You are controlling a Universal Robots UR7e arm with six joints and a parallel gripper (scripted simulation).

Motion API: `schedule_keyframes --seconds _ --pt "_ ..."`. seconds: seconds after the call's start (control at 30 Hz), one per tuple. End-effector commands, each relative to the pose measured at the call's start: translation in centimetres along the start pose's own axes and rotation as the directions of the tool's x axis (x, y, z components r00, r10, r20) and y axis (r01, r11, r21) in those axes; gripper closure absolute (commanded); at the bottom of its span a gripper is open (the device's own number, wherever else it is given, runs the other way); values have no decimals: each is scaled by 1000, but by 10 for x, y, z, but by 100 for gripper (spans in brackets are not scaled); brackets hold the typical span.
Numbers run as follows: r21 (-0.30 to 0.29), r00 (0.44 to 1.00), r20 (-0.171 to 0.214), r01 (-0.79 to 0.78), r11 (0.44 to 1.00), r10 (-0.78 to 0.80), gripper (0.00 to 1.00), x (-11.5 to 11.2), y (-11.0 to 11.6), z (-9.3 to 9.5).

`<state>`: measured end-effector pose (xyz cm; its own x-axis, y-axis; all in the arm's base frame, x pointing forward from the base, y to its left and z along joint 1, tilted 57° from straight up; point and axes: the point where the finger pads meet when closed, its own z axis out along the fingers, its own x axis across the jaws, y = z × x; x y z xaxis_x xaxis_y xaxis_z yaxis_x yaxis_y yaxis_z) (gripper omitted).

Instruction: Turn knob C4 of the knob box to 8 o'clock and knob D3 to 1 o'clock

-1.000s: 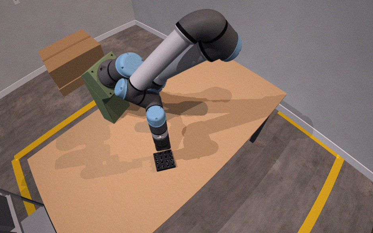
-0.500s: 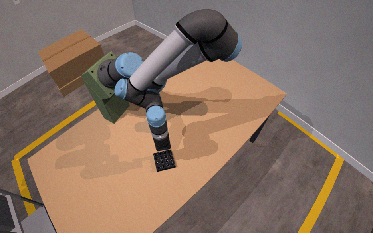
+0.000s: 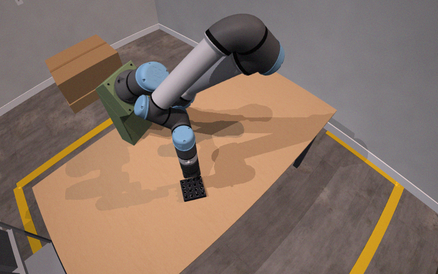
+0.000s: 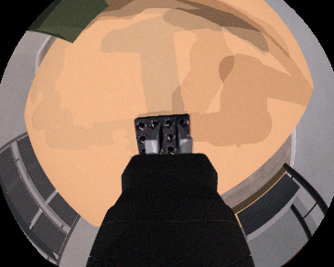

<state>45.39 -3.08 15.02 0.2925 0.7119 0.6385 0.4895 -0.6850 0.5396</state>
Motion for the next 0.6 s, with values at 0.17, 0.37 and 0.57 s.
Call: schedule_keyframes --seconds 0.17,0.37,0.57 --pt "-3 1000 0 4 1000 -4 54 1 1 11" --pt "-3 1000 0 4 1000 -4 54 1 1 19" --pt "-3 1000 0 4 1000 -4 54 0 1 24"
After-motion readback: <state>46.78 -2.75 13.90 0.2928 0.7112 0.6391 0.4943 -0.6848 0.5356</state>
